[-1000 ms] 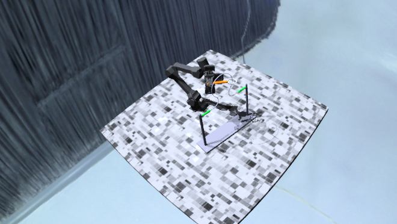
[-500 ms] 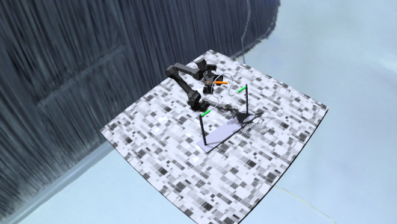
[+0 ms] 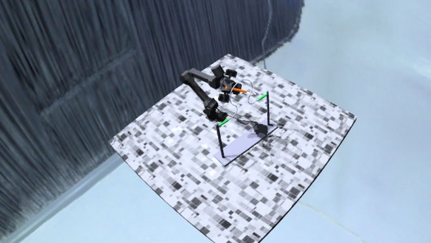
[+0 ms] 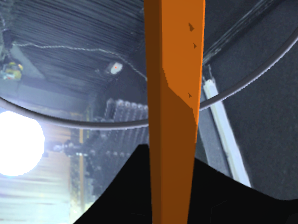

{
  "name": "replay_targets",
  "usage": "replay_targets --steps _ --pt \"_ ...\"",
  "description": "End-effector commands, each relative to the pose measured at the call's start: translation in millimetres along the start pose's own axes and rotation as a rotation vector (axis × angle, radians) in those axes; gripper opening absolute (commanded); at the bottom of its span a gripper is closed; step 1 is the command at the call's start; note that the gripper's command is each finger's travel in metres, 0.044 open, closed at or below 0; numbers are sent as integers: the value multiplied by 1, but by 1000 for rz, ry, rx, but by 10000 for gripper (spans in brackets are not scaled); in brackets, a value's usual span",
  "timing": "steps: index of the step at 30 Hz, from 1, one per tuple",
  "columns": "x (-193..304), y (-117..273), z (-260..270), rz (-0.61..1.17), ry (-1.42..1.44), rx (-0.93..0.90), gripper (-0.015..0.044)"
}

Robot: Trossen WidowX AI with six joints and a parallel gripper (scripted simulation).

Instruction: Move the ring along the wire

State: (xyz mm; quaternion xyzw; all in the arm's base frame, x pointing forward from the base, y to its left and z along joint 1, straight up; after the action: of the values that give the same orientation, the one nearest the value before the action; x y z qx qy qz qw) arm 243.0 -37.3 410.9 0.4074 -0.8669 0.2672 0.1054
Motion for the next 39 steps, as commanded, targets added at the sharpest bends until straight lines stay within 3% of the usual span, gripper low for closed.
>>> replay_targets --steps 1,19,39 --pt "0 0 0 -5 35 23 -150" --pt "3 0 16 -5 50 32 -150" --pt "-3 20 67 117 -229 -168 -150"
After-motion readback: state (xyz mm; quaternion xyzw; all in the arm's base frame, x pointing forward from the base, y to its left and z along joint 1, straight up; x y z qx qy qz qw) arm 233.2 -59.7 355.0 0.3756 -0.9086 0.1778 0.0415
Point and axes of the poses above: the point midway between the two fingers, 35 mm back from their tips, its own y axis back along the fingers, its own z axis across the jaws, x = y × z, the point moved 3 cm from there along y, back along the fingers
